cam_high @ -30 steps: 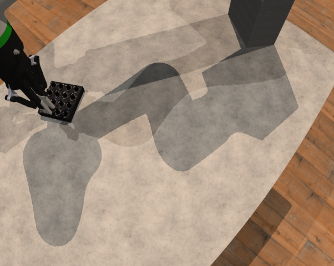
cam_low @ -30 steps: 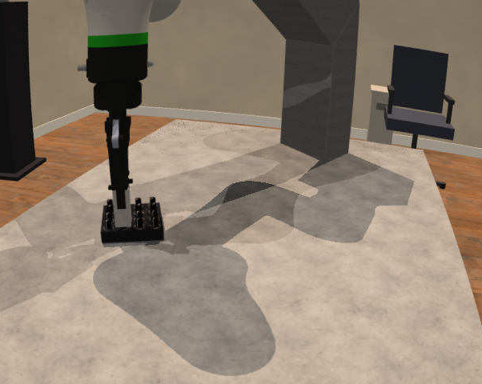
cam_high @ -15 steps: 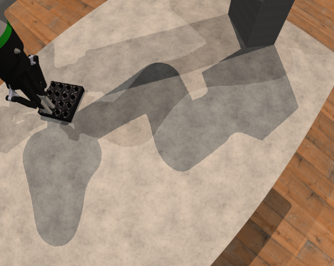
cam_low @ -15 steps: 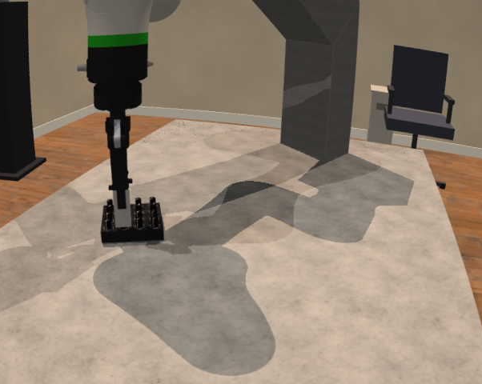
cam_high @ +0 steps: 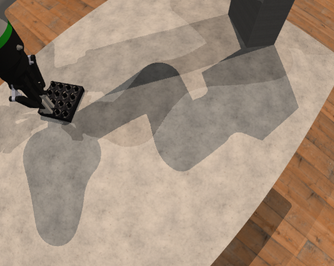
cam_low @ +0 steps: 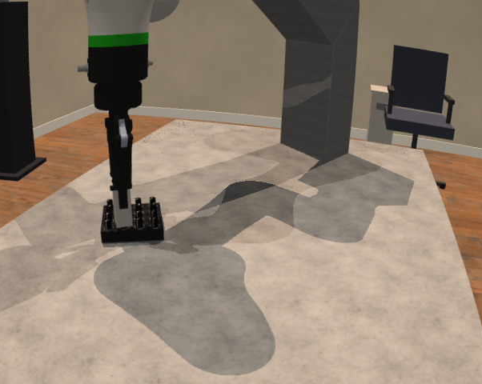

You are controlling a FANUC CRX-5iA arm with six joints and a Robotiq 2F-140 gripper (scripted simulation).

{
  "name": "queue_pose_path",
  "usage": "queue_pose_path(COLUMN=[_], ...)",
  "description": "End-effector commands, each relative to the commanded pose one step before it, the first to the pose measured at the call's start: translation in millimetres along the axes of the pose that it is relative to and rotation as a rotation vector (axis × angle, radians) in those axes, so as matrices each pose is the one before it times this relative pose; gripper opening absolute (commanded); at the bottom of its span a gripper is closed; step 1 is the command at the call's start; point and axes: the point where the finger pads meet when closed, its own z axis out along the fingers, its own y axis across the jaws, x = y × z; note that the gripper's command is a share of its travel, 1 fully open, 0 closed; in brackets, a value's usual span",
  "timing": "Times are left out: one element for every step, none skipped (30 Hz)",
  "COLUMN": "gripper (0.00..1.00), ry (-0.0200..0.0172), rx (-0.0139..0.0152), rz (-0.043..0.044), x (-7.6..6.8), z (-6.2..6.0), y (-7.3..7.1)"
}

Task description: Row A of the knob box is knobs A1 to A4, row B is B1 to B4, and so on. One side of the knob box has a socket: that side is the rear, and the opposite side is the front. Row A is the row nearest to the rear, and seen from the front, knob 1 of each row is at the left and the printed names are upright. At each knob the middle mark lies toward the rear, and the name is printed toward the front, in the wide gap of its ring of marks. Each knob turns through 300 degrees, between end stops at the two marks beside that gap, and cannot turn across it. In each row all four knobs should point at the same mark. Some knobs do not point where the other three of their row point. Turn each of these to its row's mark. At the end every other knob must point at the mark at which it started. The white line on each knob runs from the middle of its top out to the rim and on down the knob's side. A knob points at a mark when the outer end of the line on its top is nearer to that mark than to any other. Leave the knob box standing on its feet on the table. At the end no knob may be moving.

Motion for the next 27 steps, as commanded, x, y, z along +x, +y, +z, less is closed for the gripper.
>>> queue_pose_path(gripper=[0.05,0.05,0.05,0.05,0.05,0.05,0.05,0.05,0.05,0.05,0.05,0.05,0.05,0.05,0.05,0.05,0.05,0.05,0.05,0.05,0.05,0.05,0.05,0.05,0.05,0.05,0.05], ry=[0.00266,0.00000,0.00000,0.00000,0.00000,0.00000,0.00000,0.00000,0.00000,0.00000,0.00000,0.00000,0.00000,0.00000,0.00000,0.00000,0.00000,0.00000,0.00000,0.00000,0.00000,0.00000,0.00000,0.00000,0.00000,0.00000,0.00000], rx=[0.00294,0.00000,0.00000,0.00000,0.00000,0.00000,0.00000,0.00000,0.00000,0.00000,0.00000,0.00000,0.00000,0.00000,0.00000,0.00000,0.00000,0.00000,0.00000,0.00000,0.00000,0.00000,0.00000,0.00000,0.00000,0.00000,0.00000], rz=[-0.03920,-0.01907,-0.01970,-0.02030,-0.02089,-0.02145,-0.02199,-0.02251,-0.02301,-0.02348,-0.02392,-0.02434,-0.02473,-0.02509,0.00000,0.00000,-0.02542,-0.02572,-0.02600,-0.02624,-0.02645,-0.02662,-0.02677,-0.02689,-0.02697,-0.02702,-0.02703], x=[-0.09,0.00,0.00,0.00,0.00,0.00,0.00,0.00,0.00,0.00,0.00,0.00,0.00,0.00,0.00,0.00,0.00,0.00,0.00,0.00,0.00,0.00,0.00,0.00,0.00,0.00,0.00], z=[-0.08,0.00,0.00,0.00,0.00,0.00,0.00,0.00,0.00,0.00,0.00,0.00,0.00,0.00,0.00,0.00,0.00,0.00,0.00,0.00,0.00,0.00,0.00,0.00,0.00,0.00,0.00], y=[0.11,0.00,0.00,0.00,0.00,0.00,0.00,0.00,0.00,0.00,0.00,0.00,0.00,0.00,0.00,0.00,0.00,0.00,0.00,0.00,0.00,0.00,0.00,0.00,0.00,0.00,0.00])
